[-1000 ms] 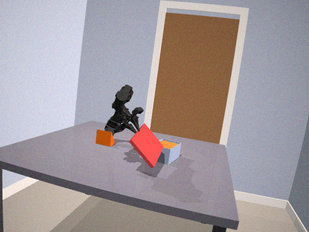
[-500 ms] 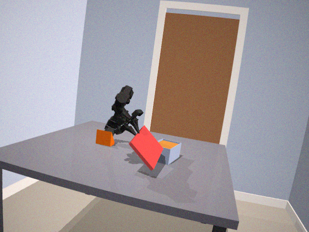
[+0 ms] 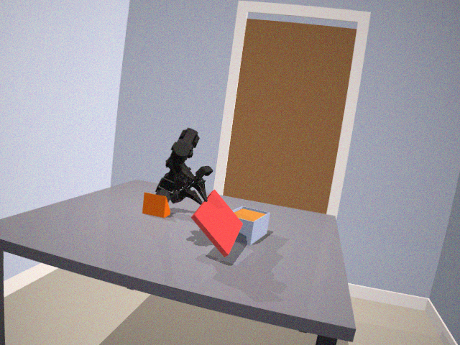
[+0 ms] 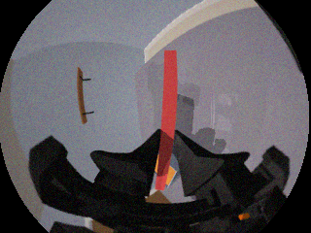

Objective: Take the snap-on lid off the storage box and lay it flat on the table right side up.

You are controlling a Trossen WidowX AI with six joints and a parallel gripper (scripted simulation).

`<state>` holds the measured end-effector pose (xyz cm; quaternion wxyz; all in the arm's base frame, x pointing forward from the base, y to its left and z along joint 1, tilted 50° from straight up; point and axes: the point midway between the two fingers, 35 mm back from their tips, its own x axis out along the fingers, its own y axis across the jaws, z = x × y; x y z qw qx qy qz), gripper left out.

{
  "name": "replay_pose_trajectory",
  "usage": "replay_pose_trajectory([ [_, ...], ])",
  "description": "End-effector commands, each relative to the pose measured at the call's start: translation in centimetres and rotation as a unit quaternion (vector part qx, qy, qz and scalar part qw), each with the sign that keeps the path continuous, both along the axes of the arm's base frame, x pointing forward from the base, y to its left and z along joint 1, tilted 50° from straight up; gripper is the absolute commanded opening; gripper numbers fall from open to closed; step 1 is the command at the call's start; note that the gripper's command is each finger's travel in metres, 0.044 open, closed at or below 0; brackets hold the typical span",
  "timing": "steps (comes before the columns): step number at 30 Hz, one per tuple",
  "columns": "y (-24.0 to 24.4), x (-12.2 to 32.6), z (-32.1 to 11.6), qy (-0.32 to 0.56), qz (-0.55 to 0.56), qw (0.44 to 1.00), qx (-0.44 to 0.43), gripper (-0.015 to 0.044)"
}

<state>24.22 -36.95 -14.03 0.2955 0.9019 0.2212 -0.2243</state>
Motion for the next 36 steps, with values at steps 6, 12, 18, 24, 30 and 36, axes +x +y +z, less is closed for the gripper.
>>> replay_pose_trajectory([
  [6, 0.6, 0.1, -0.4, -0.003, -0.002, 1.0, 0.003, 0.0],
  [12, 1.0, 0.2, -0.7, -0.003, -0.002, 1.0, 0.003, 0.0],
  [18, 1.3, 0.2, -1.1, -0.003, -0.002, 1.0, 0.003, 0.0],
  [24, 1.7, 0.3, -1.4, -0.003, -0.002, 1.0, 0.003, 0.0],
  [30, 2.0, 0.4, -1.7, -0.003, -0.002, 1.0, 0.003, 0.0],
  [36, 2.4, 0.4, -2.0, -0.003, -0.002, 1.0, 0.003, 0.0],
])
